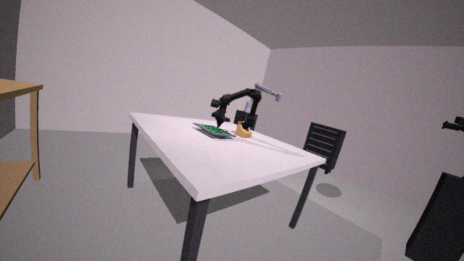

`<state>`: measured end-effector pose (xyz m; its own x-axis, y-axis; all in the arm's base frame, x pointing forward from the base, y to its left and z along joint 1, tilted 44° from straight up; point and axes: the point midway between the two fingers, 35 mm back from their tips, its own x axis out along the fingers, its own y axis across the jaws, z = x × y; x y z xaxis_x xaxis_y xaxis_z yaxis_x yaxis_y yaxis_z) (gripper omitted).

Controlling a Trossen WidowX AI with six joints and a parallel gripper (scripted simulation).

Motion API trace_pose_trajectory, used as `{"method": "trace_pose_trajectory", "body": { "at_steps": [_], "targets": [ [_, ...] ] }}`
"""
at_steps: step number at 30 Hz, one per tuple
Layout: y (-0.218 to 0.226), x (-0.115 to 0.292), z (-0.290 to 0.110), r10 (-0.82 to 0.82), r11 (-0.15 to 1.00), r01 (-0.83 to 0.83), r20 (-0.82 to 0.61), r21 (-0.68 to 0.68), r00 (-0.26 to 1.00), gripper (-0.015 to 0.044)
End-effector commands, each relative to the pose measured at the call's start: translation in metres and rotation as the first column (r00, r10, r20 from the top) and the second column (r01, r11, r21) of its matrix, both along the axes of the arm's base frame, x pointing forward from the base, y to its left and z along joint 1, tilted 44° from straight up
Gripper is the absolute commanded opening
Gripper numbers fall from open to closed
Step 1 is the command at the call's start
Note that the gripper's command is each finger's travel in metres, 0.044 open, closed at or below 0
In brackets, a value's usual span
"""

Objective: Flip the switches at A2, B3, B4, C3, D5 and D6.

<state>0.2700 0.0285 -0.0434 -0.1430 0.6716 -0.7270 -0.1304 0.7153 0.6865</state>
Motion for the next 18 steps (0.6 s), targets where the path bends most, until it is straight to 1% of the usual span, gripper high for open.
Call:
{"method": "trace_pose_trajectory", "body": {
  "at_steps": [1,18],
  "targets": [
    [0.0006,0.0001,-0.0002,-0.004,1.0,0.004,-0.001,0.003,1.0,0.0],
    [0.0017,0.0,-0.0013,-0.004,1.0,0.004,-0.001,0.003,1.0,0.0]
  ]
}}
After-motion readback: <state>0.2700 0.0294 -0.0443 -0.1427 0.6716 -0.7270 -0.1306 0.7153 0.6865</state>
